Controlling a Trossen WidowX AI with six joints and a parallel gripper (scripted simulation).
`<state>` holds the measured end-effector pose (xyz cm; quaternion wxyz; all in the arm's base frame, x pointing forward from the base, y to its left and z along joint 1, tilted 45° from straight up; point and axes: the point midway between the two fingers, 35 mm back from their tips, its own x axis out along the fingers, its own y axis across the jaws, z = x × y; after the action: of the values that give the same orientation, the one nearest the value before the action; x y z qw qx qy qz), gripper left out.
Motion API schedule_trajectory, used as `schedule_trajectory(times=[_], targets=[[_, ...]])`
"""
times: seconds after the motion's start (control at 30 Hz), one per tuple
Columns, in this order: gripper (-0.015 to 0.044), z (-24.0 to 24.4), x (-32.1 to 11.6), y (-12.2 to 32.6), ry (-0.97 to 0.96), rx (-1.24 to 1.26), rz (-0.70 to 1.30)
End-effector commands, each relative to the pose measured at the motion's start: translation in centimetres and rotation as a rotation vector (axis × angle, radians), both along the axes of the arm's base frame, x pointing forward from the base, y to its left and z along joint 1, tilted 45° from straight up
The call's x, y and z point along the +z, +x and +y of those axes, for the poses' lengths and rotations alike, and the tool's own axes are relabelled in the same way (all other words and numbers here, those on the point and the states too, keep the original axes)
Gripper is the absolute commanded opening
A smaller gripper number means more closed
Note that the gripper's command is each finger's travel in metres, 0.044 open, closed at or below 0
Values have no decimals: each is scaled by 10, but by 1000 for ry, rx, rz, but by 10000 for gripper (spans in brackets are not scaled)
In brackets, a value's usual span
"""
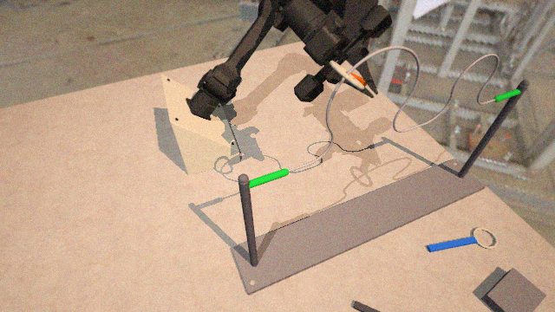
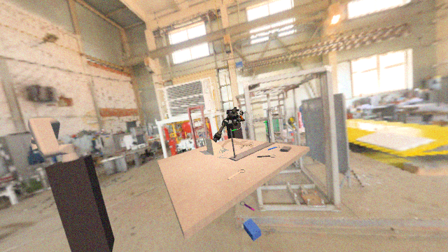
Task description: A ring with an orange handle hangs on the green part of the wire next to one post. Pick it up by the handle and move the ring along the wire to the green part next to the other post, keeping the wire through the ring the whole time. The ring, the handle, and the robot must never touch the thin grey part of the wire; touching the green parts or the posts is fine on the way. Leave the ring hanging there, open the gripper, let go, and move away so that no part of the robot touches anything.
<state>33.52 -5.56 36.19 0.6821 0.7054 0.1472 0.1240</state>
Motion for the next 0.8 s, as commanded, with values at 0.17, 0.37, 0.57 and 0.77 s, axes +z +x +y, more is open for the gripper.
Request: schedule_trajectory(times=[0.17, 0.37, 0.57, 0.77], targets=[[-150, 0, -1, -1, 105, 9, -4], [-150, 0, 1, -1, 173, 13, -12], [-150, -1, 3, -1, 230, 16, -19], [-150, -1, 4, -1, 279, 18, -25]])
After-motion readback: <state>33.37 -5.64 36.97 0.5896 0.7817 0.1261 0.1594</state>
